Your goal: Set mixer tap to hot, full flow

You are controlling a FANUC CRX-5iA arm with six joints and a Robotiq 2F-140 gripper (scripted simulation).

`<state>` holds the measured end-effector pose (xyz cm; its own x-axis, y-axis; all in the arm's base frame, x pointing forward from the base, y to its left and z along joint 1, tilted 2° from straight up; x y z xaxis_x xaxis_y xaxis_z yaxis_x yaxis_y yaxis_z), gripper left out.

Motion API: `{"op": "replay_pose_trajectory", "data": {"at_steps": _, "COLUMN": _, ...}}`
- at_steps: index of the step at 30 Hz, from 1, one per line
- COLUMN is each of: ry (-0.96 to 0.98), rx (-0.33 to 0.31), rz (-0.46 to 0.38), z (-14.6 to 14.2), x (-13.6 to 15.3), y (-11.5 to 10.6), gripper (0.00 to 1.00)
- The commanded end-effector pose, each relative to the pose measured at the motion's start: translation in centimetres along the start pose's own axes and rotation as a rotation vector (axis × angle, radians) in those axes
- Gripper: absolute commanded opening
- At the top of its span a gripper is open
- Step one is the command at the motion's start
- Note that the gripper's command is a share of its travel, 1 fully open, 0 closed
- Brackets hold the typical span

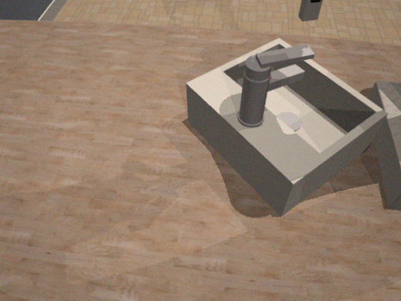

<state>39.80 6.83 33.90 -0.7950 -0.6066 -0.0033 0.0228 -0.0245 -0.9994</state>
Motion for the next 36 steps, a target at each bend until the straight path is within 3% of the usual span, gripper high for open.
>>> {"op": "replay_pose_trajectory", "data": {"at_steps": 1, "ry": 0.0, "rx": 0.0, "rz": 0.0, "z": 0.0, "x": -0.01, "y": -0.02, "gripper": 0.0}}
{"op": "replay_pose_trajectory", "data": {"at_steps": 2, "ry": 0.0, "rx": 0.0, "rz": 0.0, "z": 0.0, "x": -0.01, "y": -0.02, "gripper": 0.0}}
{"op": "replay_pose_trajectory", "data": {"at_steps": 3, "ry": 0.0, "rx": 0.0, "rz": 0.0, "z": 0.0, "x": -0.01, "y": -0.02, "gripper": 0.4}}
{"op": "replay_pose_trajectory", "data": {"at_steps": 36, "ry": 0.0, "rx": 0.0, "rz": 0.0, "z": 0.0, "x": -0.01, "y": -0.02, "gripper": 0.4}}
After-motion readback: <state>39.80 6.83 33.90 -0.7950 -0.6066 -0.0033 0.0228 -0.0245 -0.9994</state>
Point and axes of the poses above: the point where the finger pads meet when closed, its own y axis out along the fingers, its own z axis across the jaws, x = y × z, the point moved 4 cm from there along -y, back along the fingers, and after that the axes turned 11 degrees about -y, right-handed, at the moved point
